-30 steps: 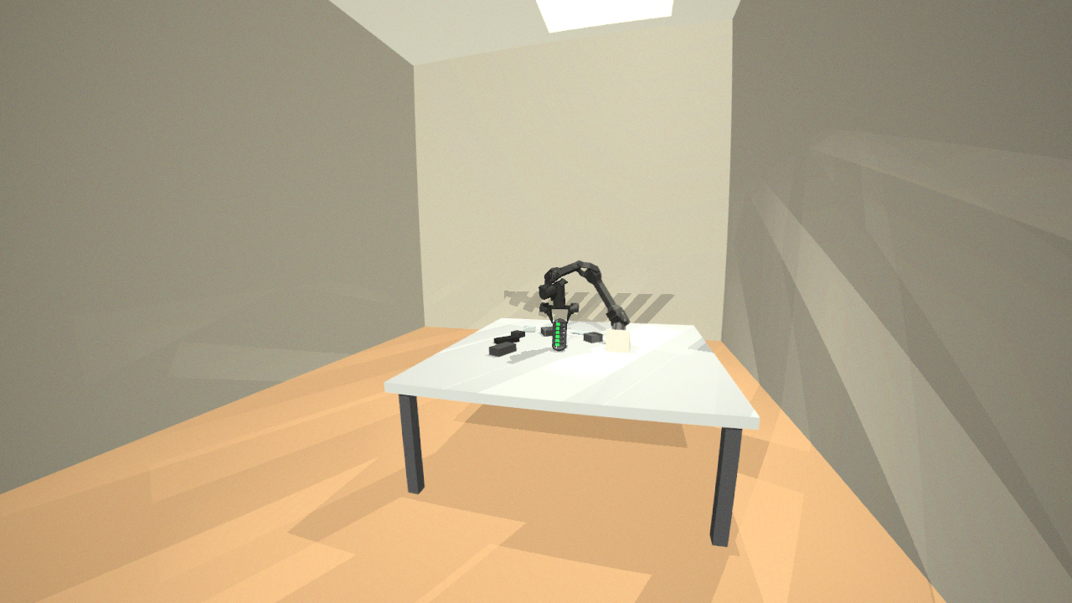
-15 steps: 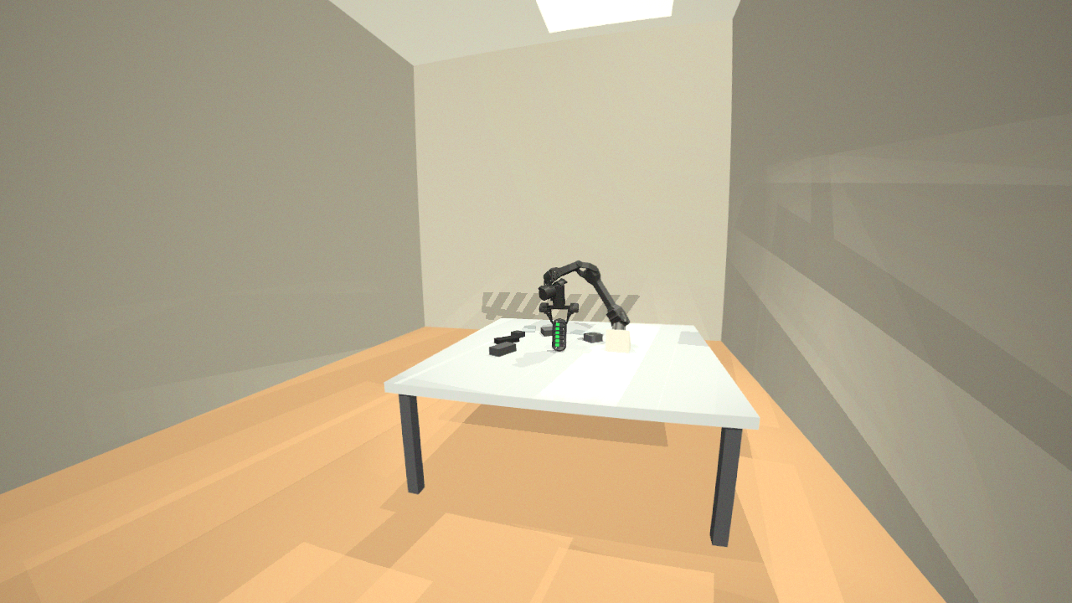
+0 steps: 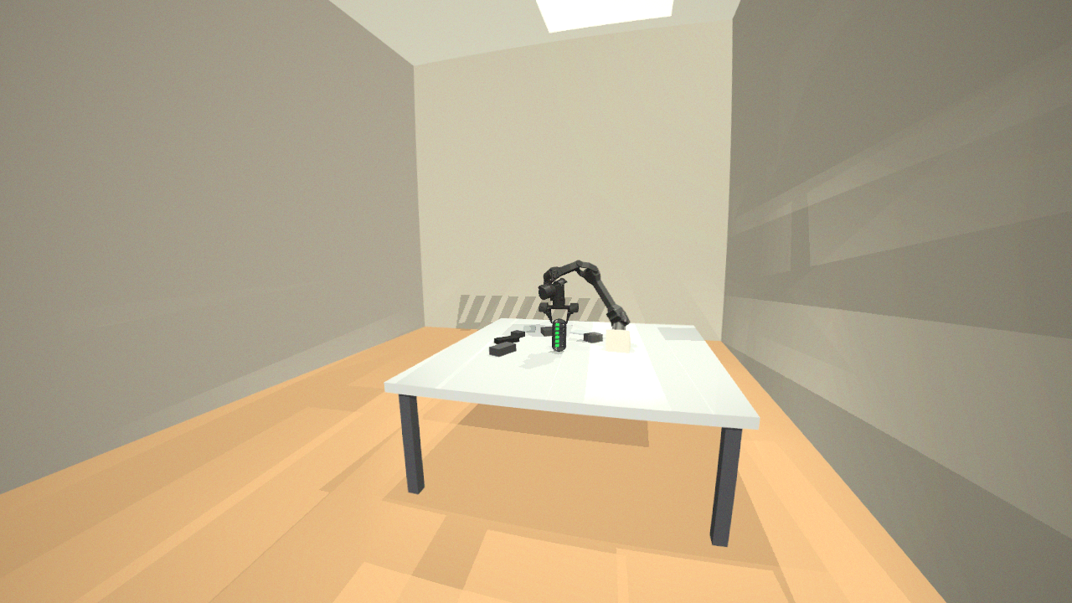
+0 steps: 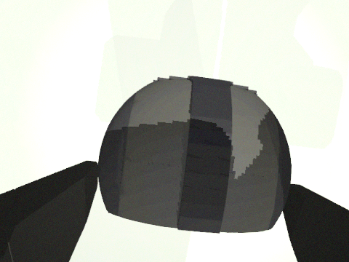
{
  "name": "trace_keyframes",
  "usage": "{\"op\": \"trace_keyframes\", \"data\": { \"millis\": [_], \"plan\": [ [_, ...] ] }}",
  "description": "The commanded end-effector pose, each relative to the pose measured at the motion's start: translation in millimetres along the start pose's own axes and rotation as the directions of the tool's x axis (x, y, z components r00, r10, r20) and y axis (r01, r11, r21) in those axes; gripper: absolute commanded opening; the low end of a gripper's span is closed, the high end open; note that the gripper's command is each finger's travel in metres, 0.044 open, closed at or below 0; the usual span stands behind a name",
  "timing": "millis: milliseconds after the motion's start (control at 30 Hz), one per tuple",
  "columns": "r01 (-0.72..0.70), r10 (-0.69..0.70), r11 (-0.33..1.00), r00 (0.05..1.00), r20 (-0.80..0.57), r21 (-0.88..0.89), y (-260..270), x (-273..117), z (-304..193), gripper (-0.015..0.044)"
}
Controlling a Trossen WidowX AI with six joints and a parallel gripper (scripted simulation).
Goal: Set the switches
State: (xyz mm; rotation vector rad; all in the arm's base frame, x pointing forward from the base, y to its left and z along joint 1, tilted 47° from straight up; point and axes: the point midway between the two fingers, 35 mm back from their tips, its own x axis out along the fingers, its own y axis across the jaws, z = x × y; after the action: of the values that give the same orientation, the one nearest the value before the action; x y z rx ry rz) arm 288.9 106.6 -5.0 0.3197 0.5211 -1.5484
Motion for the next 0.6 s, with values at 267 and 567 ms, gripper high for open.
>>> {"op": "trace_keyframes", "data": {
  "millis": [267,567],
  "plan": [
    [0.001,0.000,1.000,0.999,-0.036,0.003,0,-3,-12,0.0336],
    [0.001,0.000,1.000,0.998,-0.057,0.003,0,-5,-19,0.0336]
  ]
}}
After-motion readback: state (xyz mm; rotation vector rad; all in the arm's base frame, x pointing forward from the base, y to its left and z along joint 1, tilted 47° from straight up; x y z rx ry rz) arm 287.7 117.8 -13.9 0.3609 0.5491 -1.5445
